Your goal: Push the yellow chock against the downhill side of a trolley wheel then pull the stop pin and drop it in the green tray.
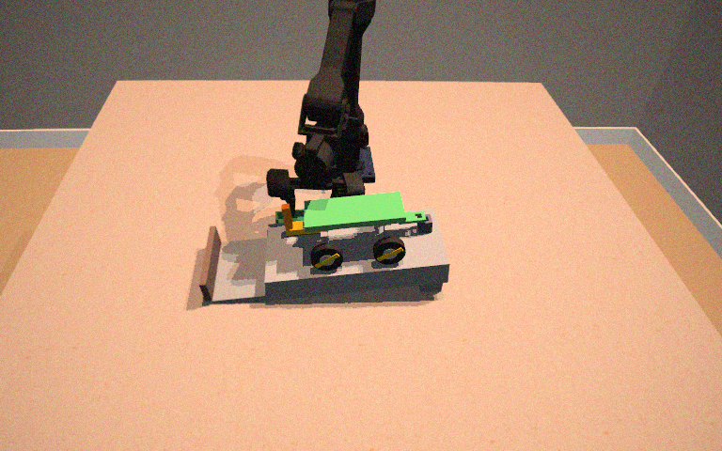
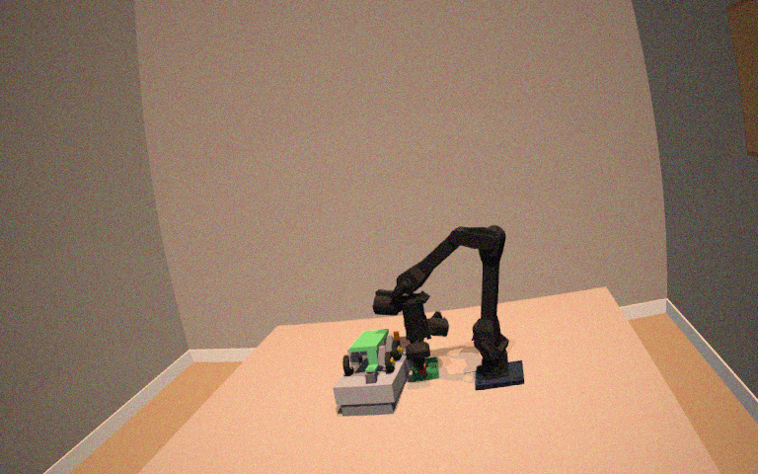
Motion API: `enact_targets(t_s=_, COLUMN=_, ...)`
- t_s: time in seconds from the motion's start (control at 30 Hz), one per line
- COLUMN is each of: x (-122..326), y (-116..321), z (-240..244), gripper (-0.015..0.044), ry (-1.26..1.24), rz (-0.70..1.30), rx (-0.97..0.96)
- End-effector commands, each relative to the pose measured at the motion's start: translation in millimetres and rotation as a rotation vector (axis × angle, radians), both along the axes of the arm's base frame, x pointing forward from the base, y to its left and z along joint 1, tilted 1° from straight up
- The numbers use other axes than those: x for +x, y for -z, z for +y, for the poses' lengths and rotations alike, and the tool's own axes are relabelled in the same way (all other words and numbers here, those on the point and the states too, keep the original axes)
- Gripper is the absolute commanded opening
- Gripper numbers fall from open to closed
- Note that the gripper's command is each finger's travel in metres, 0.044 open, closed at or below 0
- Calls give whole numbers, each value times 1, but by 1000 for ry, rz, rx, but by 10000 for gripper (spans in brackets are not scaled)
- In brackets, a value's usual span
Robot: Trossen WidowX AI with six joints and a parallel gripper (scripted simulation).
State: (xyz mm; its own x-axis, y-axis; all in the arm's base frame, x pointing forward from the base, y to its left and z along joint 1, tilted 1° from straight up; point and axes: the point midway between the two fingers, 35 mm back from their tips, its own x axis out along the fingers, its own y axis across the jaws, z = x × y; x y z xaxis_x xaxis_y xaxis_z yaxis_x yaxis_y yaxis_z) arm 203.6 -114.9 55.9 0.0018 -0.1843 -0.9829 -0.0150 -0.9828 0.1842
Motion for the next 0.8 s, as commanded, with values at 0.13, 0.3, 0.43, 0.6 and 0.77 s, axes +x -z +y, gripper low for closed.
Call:
enact_targets(t_s=0.13, x=-4, y=-20, z=2, gripper=393, ry=3, rz=5, rx=-4)
enact_targets(t_s=0.3, x=-6, y=-33, z=4, gripper=440, ry=3, rz=5, rx=-4)
enact_targets(t_s=0.43, x=-7, y=-47, z=5, gripper=440, ry=3, rz=5, rx=-4)
enact_targets(t_s=0.6, x=-9, y=-63, z=5, gripper=440, ry=3, rz=5, rx=-4)
enact_targets(t_s=0.77, x=-9, y=-78, z=5, gripper=440, ry=3, rz=6, rx=-4)
